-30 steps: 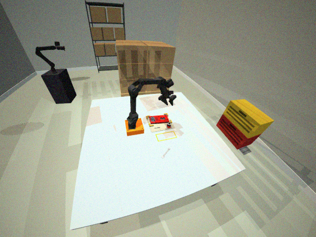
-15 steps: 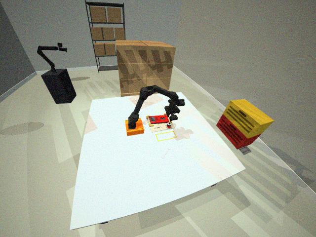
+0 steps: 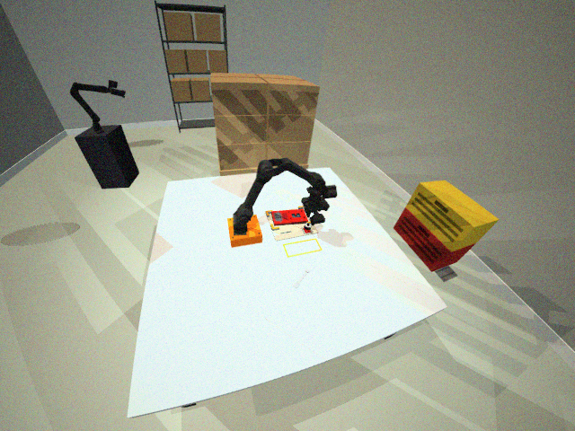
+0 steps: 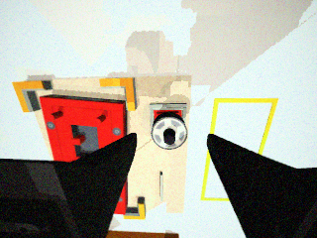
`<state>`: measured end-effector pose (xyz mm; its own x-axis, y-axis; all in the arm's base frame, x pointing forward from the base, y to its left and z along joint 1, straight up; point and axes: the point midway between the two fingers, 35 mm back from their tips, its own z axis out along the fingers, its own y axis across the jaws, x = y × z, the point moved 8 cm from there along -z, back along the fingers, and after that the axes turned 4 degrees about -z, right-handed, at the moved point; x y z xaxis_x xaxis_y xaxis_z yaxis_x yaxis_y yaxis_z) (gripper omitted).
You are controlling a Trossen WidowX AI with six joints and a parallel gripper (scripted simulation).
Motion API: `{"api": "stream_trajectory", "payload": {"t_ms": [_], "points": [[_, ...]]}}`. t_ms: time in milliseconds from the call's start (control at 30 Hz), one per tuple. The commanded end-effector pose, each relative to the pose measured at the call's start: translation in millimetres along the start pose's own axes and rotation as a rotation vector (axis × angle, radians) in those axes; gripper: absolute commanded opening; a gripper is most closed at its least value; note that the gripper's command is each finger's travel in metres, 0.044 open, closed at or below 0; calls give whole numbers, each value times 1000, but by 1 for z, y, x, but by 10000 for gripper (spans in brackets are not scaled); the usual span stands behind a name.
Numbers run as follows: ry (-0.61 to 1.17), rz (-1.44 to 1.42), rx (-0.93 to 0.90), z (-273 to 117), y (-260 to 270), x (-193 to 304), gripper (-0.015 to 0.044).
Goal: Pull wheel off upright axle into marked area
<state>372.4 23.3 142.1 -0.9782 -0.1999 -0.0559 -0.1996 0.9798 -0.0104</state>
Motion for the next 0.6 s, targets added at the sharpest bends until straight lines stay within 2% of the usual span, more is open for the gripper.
{"api": "stream_trajectory", "payload": {"t_ms": [0, 167, 300, 567], "points": [[21, -5, -7, 31, 1, 5, 300], [21, -5, -7, 38, 1, 8, 300], [36, 0, -5, 37, 1, 7, 195], [36, 0, -5, 37, 1, 7, 142]]}}
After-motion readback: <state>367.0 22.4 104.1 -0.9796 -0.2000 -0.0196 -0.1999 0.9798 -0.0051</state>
